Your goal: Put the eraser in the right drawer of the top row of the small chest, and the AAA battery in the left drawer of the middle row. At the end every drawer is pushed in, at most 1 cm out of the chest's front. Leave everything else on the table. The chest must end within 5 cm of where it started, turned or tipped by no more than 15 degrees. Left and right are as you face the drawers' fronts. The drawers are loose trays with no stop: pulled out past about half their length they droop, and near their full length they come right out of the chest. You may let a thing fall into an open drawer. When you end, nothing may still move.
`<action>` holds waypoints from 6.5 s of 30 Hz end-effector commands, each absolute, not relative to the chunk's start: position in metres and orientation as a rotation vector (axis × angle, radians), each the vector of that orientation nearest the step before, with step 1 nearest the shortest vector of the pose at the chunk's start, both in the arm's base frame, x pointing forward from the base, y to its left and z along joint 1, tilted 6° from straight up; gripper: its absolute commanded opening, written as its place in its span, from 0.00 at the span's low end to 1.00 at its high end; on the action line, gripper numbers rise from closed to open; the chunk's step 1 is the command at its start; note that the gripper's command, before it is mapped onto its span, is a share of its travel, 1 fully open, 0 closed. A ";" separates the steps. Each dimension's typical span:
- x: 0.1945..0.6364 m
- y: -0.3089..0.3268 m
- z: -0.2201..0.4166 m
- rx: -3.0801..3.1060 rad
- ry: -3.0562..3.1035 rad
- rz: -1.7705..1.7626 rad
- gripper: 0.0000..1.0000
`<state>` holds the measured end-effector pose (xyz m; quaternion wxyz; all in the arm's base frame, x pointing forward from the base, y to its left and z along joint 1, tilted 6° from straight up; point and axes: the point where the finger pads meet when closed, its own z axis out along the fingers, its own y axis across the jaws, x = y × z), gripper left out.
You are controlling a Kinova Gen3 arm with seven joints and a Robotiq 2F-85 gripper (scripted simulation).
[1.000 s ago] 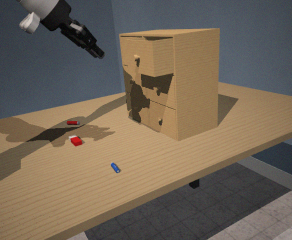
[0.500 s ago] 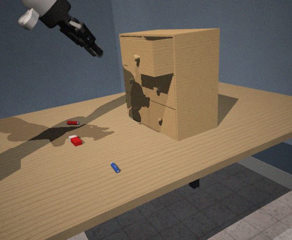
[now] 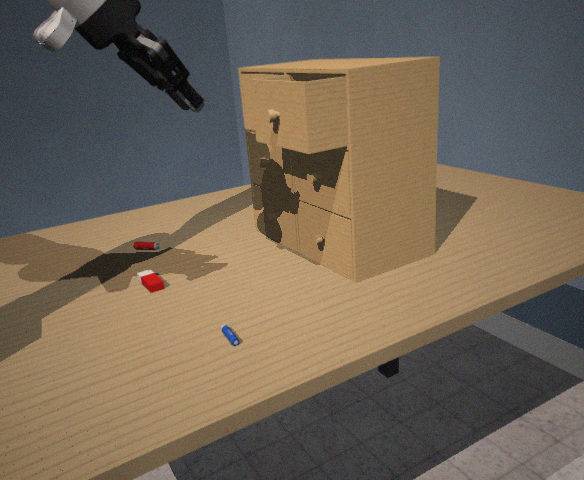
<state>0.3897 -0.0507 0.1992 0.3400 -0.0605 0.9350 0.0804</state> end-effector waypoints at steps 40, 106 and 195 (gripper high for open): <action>0.380 -0.053 0.216 -0.177 2.539 0.207 0.33; 0.340 -0.066 0.264 -0.236 2.929 0.184 0.33; 0.321 -0.072 0.287 -0.265 3.108 0.170 0.33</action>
